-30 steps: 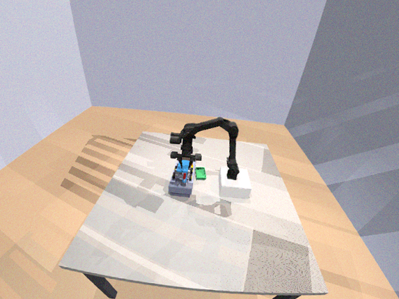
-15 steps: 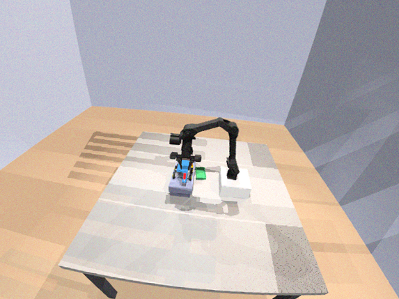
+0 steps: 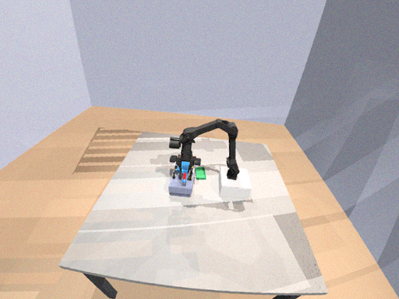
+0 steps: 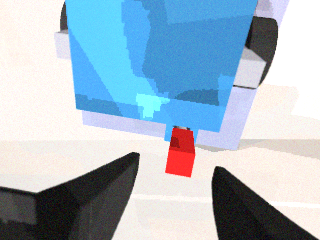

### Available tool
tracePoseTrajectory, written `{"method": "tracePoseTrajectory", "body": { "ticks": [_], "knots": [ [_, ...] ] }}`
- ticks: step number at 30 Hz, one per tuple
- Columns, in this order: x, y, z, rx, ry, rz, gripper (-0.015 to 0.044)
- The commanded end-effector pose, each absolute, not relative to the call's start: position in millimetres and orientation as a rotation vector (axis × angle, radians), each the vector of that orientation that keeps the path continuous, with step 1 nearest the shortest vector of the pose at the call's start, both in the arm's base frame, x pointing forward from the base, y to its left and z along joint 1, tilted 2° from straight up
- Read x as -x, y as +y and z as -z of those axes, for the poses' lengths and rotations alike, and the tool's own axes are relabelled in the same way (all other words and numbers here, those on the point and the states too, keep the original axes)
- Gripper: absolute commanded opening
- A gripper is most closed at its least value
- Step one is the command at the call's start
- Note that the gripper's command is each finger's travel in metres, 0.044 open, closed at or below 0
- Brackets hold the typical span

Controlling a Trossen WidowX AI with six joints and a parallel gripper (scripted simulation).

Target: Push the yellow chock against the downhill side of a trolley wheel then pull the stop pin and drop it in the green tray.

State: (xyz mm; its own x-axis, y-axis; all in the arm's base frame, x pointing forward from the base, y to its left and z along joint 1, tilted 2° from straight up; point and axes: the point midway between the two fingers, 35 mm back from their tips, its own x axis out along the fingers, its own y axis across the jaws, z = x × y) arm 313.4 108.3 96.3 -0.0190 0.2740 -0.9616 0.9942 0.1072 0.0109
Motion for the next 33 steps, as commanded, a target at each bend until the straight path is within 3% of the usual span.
{"method": "tracePoseTrajectory", "body": {
  "ticks": [1, 33],
  "knots": [
    [-311, 109, -92, -1.326, 1.469, 0.993, 0.0190],
    [-311, 120, -56, -1.327, 1.470, 0.992, 0.0190]
  ]
}}
